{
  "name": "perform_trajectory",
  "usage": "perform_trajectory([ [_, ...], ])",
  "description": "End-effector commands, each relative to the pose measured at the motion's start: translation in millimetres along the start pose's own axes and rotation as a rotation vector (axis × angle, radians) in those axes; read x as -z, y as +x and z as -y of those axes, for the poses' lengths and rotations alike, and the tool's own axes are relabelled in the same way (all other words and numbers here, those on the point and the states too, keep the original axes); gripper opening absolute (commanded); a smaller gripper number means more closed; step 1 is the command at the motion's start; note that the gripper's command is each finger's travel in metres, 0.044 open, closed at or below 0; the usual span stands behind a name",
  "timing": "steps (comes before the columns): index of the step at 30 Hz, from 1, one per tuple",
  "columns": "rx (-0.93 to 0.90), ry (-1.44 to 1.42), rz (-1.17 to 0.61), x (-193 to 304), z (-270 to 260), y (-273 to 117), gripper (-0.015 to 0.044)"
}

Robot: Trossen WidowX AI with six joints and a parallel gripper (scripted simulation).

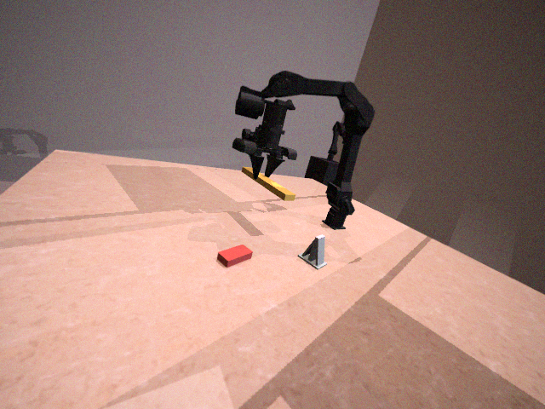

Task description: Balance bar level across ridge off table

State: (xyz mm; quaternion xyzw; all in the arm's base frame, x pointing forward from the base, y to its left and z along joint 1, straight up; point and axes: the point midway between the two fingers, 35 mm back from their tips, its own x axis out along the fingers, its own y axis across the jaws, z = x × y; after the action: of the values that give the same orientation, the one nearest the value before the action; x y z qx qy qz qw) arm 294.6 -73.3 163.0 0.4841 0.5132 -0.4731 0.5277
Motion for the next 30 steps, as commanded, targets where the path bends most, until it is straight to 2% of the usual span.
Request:
perform_trajectory([
  [1, -0.001, -0.011, 0.003, 18, -3, -1, 0.0000],
  [30, -0.001, -0.110, -0.008, 132, -3, -2, 0.0000],
])
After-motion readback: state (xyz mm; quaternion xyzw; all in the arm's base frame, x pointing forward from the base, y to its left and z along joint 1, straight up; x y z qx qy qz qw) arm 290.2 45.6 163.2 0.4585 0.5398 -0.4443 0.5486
